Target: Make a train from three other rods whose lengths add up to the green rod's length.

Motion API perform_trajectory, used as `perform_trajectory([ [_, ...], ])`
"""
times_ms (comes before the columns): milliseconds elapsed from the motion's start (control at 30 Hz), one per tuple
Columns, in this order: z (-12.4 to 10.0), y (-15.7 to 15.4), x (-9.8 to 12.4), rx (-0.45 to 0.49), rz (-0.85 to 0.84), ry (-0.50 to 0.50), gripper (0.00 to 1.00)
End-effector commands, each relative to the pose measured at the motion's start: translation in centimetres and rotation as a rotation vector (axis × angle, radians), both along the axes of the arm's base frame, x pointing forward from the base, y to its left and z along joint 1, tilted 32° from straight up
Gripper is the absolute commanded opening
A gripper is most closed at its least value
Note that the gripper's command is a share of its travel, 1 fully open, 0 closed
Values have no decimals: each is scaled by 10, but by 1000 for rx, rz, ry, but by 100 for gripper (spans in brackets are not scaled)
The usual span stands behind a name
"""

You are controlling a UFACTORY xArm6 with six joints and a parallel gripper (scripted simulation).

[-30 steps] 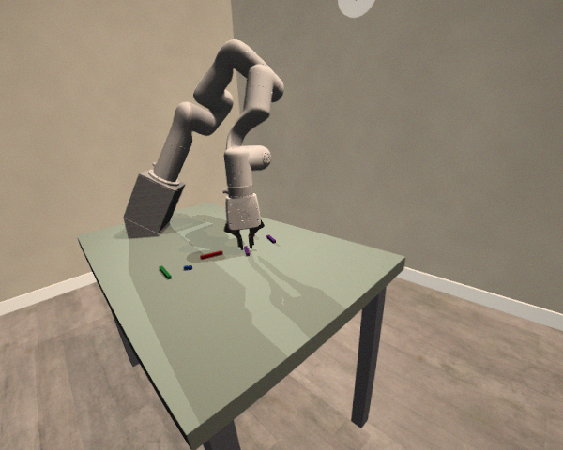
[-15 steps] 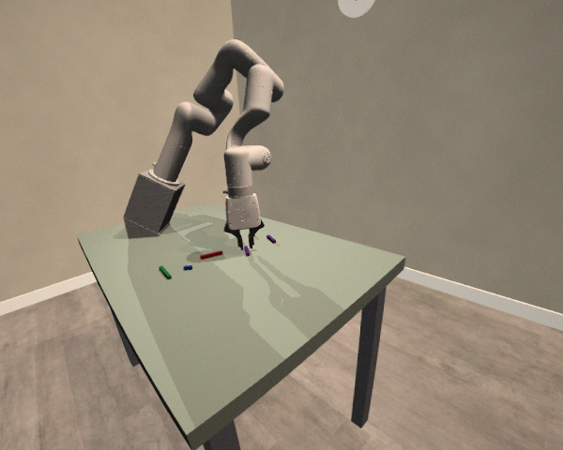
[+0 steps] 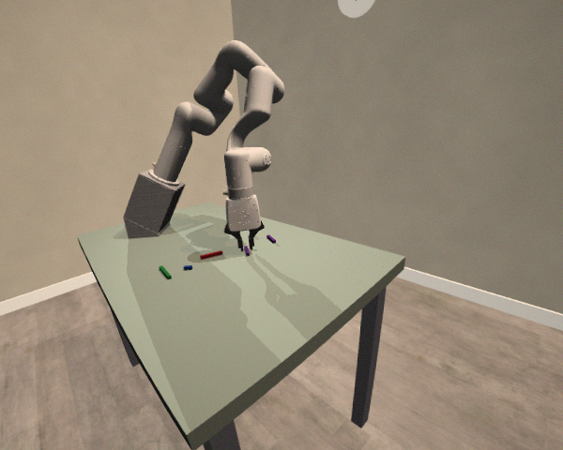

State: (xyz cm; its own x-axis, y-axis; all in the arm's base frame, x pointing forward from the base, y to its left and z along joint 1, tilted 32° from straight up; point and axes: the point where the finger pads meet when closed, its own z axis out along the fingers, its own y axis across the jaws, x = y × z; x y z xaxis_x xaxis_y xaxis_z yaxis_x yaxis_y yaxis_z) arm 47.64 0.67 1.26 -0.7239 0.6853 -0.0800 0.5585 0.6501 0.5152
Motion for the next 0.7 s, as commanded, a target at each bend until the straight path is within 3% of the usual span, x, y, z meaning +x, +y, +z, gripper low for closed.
perform_trajectory([
  [0,-3,1,3,0,-1,-2,24],
  [667,-7,3,5,0,-1,-2,24],
])
